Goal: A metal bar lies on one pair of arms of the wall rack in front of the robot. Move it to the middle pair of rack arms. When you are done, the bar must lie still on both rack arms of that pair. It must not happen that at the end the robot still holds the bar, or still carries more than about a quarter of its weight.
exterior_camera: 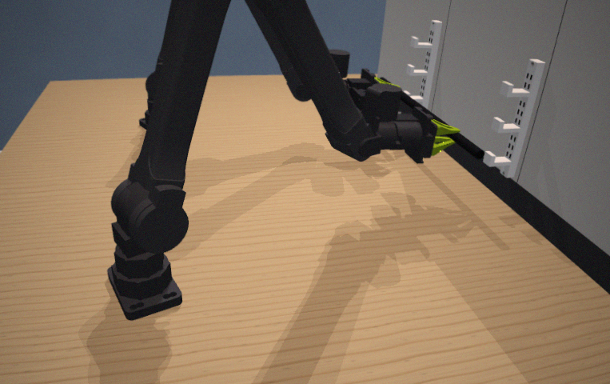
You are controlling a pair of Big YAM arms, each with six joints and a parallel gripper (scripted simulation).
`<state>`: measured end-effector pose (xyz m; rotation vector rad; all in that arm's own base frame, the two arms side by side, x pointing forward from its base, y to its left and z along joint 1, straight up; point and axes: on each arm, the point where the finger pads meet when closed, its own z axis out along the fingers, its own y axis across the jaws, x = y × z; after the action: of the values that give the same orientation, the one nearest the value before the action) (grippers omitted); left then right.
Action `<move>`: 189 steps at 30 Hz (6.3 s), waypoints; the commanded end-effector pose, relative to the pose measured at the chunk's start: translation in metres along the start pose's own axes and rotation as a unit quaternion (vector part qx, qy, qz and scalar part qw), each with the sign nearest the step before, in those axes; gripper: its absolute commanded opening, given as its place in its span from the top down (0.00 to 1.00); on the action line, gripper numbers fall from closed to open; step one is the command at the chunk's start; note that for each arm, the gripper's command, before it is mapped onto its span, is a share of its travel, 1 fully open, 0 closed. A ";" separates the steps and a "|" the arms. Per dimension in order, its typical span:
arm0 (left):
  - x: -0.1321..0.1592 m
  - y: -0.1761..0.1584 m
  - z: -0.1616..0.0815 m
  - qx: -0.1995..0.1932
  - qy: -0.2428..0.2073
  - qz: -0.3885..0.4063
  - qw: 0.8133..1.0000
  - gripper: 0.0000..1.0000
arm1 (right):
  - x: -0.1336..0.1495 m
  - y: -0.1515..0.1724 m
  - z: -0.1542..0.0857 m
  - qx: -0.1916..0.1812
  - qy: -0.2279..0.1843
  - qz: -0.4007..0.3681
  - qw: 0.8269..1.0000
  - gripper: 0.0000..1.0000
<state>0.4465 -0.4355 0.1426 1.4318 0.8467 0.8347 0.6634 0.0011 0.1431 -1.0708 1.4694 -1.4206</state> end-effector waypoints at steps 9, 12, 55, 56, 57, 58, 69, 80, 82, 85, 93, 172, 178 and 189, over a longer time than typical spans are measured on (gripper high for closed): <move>0.001 0.020 -0.015 -0.025 0.004 -0.006 1.000 1.00 | 0.002 -0.046 -0.014 0.044 0.005 0.016 0.999 1.00; 0.001 0.020 -0.020 -0.025 0.004 -0.006 1.000 1.00 | 0.002 -0.046 -0.019 0.044 0.005 0.016 0.999 1.00; 0.001 0.014 -0.084 -0.025 0.004 -0.006 1.000 1.00 | 0.001 -0.037 -0.083 0.044 0.005 0.016 0.999 1.00; 0.001 0.014 -0.086 -0.025 0.004 -0.006 1.000 1.00 | 0.001 -0.037 -0.085 0.044 0.005 0.016 0.999 1.00; 0.001 0.013 -0.088 -0.025 0.004 -0.006 1.000 1.00 | 0.001 -0.037 -0.087 0.044 0.005 0.016 0.999 1.00; 0.001 0.013 -0.088 -0.025 0.004 -0.006 1.000 1.00 | 0.001 -0.037 -0.087 0.044 0.005 0.016 0.999 1.00; 0.001 0.012 -0.104 -0.025 0.004 -0.006 1.000 1.00 | 0.001 -0.034 -0.103 0.044 0.005 0.016 0.999 1.00; 0.002 0.010 -0.119 -0.025 0.004 -0.006 1.000 1.00 | 0.001 -0.032 -0.118 0.044 0.005 0.016 0.999 1.00; 0.002 0.010 -0.123 -0.025 0.004 -0.006 1.000 1.00 | 0.001 -0.031 -0.121 0.044 0.005 0.016 0.999 1.00; 0.002 0.010 -0.128 -0.025 0.004 -0.006 1.000 1.00 | 0.001 -0.031 -0.126 0.044 0.005 0.016 0.999 1.00; 0.002 0.009 -0.138 -0.025 0.004 -0.006 1.000 1.00 | 0.001 -0.029 -0.136 0.044 0.005 0.016 0.999 1.00; 0.002 -0.003 -0.164 -0.025 0.004 -0.006 1.000 1.00 | 0.000 -0.006 -0.162 0.044 0.005 0.016 0.999 1.00; 0.002 -0.004 -0.164 -0.025 0.004 -0.006 1.000 1.00 | 0.000 -0.004 -0.162 0.044 0.005 0.016 0.999 1.00; 0.002 0.006 -0.164 -0.025 0.004 -0.006 1.000 1.00 | 0.000 -0.012 -0.162 0.044 0.005 0.016 0.999 1.00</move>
<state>0.3029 -0.3575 0.1414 1.3977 0.8368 0.8365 0.5090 0.0530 0.1418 -1.0391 1.4217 -1.4525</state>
